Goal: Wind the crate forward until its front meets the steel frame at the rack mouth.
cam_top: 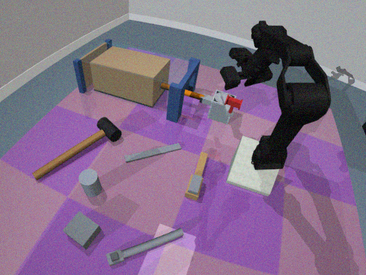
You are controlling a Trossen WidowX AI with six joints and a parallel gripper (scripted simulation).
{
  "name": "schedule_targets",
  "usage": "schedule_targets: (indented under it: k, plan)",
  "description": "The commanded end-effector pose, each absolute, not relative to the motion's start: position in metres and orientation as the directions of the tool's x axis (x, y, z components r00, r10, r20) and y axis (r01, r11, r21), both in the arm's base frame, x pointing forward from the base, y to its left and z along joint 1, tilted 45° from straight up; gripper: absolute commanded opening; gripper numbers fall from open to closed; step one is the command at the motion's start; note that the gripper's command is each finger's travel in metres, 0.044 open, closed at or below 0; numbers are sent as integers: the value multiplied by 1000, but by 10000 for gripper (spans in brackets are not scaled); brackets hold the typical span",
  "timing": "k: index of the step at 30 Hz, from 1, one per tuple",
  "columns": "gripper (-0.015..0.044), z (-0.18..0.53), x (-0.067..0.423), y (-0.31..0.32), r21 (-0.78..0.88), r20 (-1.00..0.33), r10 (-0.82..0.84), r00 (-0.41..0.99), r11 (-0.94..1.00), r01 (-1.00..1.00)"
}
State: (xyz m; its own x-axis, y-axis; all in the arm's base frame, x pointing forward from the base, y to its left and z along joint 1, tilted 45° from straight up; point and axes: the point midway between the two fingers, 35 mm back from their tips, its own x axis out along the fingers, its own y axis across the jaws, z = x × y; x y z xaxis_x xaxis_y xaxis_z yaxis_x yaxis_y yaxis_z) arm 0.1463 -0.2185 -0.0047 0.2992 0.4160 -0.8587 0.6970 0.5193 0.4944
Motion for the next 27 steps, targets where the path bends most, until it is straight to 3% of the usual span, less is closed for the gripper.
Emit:
schedule_targets:
  k: [1, 27]
  plan:
    - [440, -7, 146, -215, 498, -857, 411, 310, 512, 700]
    - [440, -39, 148, -187, 499, -857, 411, 312, 511, 700]
